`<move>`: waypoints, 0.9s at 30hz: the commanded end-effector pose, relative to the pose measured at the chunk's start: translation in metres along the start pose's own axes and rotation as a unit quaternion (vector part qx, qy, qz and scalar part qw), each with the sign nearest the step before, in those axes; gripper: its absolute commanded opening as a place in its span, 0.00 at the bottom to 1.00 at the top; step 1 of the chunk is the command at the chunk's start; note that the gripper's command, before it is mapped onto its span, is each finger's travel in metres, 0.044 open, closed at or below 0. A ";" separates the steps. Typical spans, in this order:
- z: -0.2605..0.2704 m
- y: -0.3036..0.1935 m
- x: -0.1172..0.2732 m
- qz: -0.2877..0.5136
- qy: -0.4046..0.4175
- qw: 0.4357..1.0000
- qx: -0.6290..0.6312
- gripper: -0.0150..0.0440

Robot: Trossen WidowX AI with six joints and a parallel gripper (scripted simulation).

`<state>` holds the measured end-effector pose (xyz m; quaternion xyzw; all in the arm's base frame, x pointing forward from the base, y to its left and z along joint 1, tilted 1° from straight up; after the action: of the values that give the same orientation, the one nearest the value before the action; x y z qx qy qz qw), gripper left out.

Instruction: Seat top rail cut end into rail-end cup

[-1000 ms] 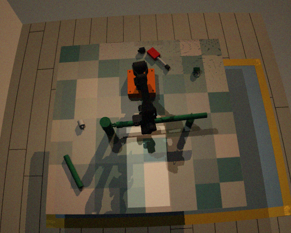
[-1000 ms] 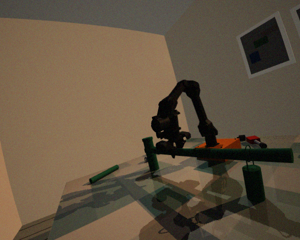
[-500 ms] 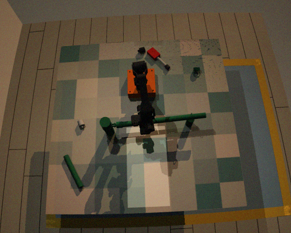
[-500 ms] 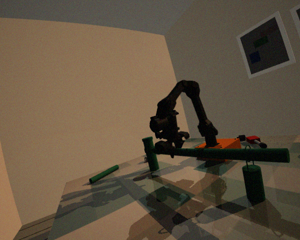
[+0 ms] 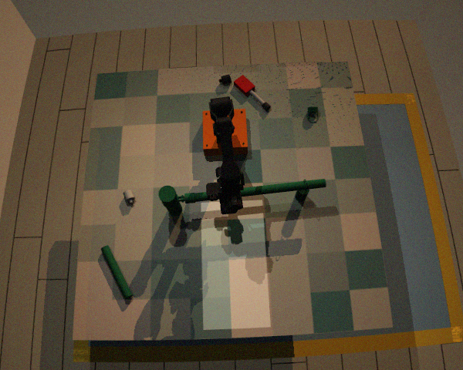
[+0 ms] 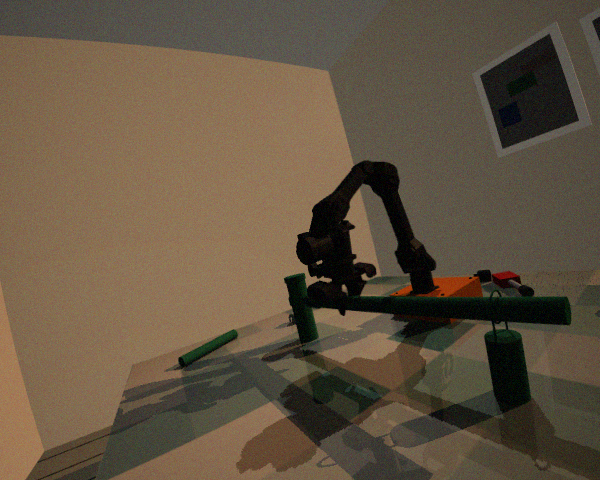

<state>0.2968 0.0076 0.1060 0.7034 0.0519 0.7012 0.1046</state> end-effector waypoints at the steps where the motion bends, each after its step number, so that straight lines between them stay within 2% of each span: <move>1: 0.002 0.007 0.004 -0.006 0.007 1.000 -0.002 0.25; 27: 0.002 0.014 -0.001 -0.001 -0.001 1.000 0.000 0.25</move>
<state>0.2981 -0.0069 0.1068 0.7057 0.0527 0.6986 0.1058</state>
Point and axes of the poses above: the point midway between the two fingers, 35 mm back from their tips, its own x axis back along the fingers, its own z axis across the jaws, y = z × x, the point moved 3 cm from there along x, back along the fingers, and after that the axes turned 11 degrees about -x, right-handed, at the moved point
